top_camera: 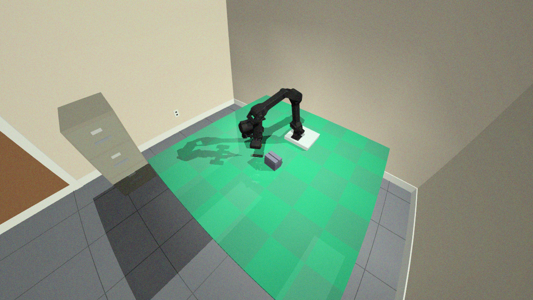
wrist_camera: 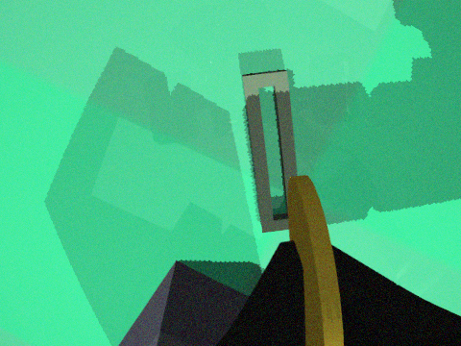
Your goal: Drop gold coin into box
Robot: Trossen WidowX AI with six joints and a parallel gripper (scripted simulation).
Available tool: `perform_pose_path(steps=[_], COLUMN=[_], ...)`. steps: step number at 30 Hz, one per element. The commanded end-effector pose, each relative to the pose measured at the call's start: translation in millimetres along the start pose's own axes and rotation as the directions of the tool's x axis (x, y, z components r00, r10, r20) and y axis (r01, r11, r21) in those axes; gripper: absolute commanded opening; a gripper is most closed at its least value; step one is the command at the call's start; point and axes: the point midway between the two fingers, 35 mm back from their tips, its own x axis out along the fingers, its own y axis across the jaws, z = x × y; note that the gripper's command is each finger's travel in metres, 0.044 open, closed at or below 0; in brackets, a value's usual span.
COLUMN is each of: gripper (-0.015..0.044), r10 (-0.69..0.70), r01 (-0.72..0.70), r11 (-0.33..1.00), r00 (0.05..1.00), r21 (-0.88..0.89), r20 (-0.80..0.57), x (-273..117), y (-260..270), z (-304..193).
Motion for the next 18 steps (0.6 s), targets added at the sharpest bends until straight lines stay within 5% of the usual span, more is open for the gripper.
perform_pose_path(steps=[1,8,18], gripper=[0.0,0.0,0.0], r10=[0.006,0.006,0.006], r01=[-0.006,-0.007,-0.011], r11=[1.0,1.0,0.935], r00=[1.0,1.0,1.0], r21=[-0.004,0.019,0.354], r20=[0.014,0.014,0.014], x=[-16.2,-20.0,-20.7], y=[0.1,-0.2,-0.2], z=[0.8,0.6,5.8])
